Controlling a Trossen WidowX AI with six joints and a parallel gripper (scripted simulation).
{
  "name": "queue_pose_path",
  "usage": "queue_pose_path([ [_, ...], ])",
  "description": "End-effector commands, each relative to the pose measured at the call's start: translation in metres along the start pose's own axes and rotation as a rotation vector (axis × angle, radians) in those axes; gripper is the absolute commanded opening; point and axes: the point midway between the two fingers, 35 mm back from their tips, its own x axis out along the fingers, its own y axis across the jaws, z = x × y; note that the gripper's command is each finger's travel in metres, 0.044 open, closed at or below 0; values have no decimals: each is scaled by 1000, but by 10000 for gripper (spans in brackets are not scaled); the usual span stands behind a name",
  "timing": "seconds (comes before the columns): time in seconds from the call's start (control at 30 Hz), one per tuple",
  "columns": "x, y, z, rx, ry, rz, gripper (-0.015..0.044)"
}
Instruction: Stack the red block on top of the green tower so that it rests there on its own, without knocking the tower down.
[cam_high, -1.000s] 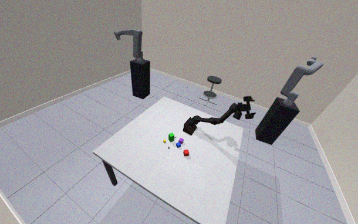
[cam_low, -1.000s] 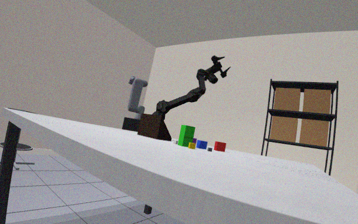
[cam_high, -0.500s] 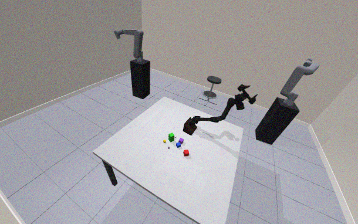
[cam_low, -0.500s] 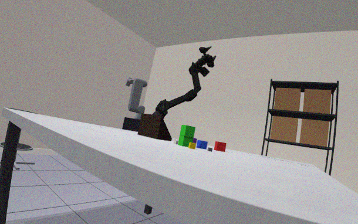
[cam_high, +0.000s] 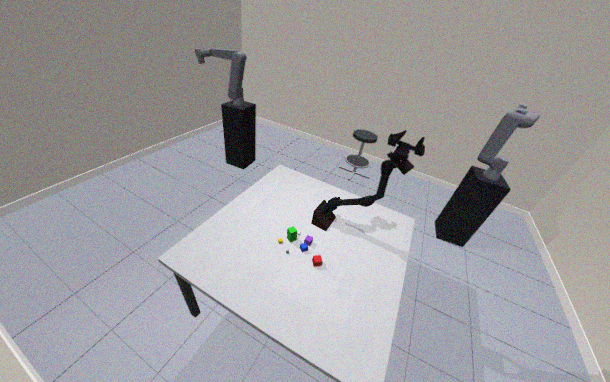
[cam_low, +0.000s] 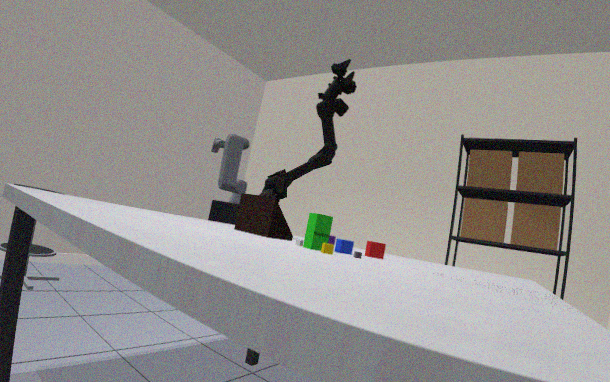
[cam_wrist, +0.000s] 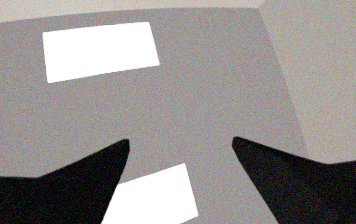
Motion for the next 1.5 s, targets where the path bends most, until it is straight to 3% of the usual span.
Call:
queue_pose_path([
  [0.0, 6, 44, -7, 133, 10, 95, 440],
  [0.27, 12, 142, 15, 430, -2, 325, 440],
  [0.57, 2, 235, 82, 744, -55, 596, 440],
  [0.93, -24, 297, 177, 942, -143, 866, 440],
  [1.2, -79, 343, 276, 1112, -242, 1214, 440],
  [1.47, -156, 356, 374, 1214, -358, 1592, 440],
])
